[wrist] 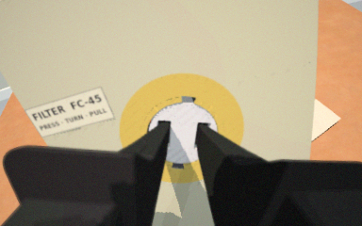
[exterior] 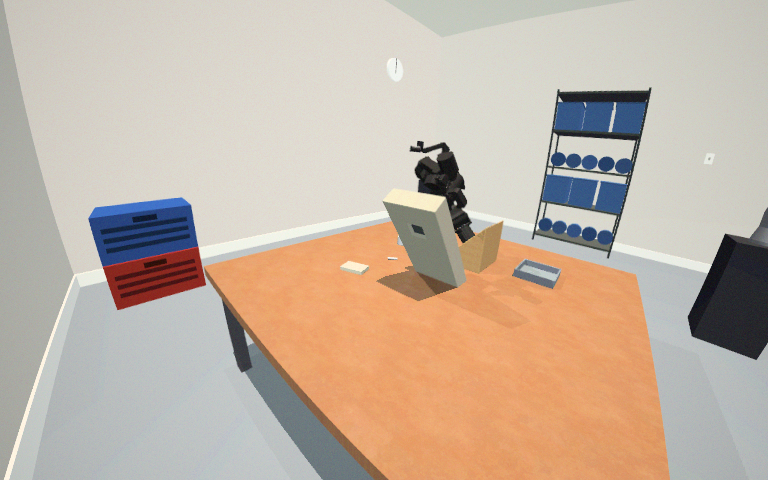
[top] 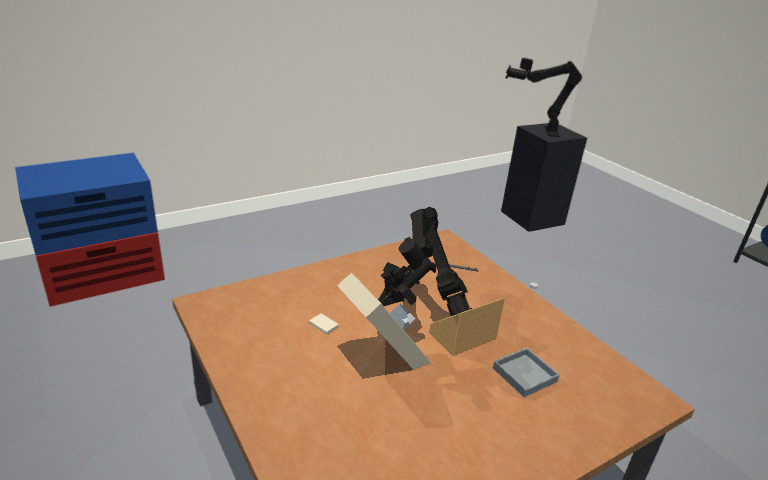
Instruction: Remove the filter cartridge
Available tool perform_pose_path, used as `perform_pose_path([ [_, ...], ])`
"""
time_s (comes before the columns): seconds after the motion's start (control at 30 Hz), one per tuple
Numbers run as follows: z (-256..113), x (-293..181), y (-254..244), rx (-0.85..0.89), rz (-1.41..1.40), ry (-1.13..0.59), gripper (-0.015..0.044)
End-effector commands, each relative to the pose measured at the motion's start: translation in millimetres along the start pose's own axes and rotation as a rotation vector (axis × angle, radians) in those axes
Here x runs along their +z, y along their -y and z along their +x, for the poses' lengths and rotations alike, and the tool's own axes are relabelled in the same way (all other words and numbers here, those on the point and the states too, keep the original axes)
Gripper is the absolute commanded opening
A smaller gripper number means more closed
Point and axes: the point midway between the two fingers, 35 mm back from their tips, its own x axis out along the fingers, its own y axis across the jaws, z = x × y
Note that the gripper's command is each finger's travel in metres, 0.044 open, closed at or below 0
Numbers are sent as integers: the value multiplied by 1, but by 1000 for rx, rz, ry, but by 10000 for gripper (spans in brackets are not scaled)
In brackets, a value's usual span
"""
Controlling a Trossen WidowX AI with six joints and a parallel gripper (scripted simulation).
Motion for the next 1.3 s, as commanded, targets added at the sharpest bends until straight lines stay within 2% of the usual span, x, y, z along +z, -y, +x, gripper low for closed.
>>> perform_pose_path([
  [0.0, 4, -3, -2, 4, -10, -9, 94],
  [0.5, 8, -3, -1, 3, -10, -8, 94],
  [0.8, 4, 0, 0, 0, -2, 3, 34],
  [0.87, 4, 0, 0, 0, -2, 3, 0],
  [0.93, 4, 0, 0, 0, 3, 2, 0],
  [1.27, 9, -3, -1, 2, 322, -8, 0],
])
